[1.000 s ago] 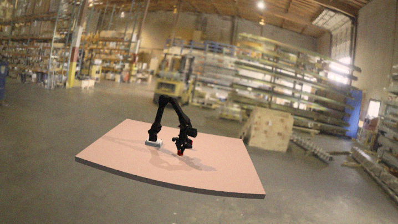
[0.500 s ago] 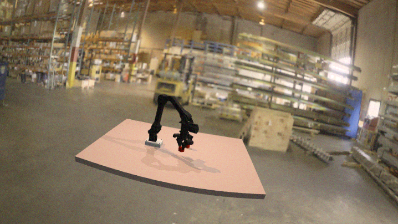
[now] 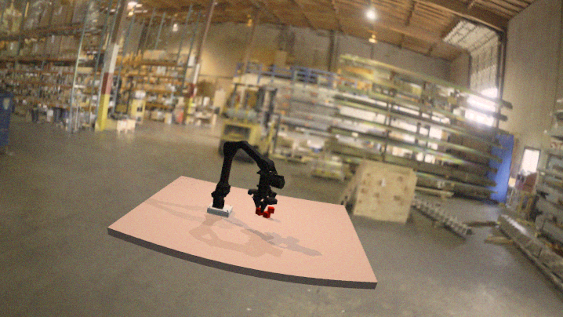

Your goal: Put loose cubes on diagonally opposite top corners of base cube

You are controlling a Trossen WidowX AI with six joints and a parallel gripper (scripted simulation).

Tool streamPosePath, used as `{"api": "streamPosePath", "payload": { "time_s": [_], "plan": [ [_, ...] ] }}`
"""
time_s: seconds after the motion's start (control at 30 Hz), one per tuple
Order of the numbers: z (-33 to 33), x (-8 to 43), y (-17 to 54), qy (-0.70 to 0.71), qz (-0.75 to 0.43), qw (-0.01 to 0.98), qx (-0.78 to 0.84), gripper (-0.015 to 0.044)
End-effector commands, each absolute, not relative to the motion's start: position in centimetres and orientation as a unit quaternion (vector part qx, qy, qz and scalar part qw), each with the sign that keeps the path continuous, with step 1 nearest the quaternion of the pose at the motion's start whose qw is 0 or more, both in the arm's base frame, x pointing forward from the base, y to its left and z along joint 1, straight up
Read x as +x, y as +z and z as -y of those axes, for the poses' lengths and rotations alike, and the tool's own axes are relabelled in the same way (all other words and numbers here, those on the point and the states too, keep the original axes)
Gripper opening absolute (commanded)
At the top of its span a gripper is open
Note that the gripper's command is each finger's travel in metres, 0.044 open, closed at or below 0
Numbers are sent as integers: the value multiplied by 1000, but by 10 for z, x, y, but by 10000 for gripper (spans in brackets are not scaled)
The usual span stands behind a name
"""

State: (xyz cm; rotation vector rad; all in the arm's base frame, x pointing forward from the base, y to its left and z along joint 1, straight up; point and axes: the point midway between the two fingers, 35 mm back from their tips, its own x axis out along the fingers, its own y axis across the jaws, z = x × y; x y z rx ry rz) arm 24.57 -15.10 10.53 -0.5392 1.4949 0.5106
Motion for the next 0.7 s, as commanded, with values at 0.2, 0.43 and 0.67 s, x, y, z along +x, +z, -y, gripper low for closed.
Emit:
{"api": "streamPosePath", "payload": {
  "time_s": [0.2, 0.43, 0.67],
  "plan": [
    [149, 242, 134, 226, -662, 672, -242, 105],
    [134, 251, 132, 213, -666, 677, -229, 105],
    [114, 261, 131, 196, -671, 683, -212, 105]
  ]
}}
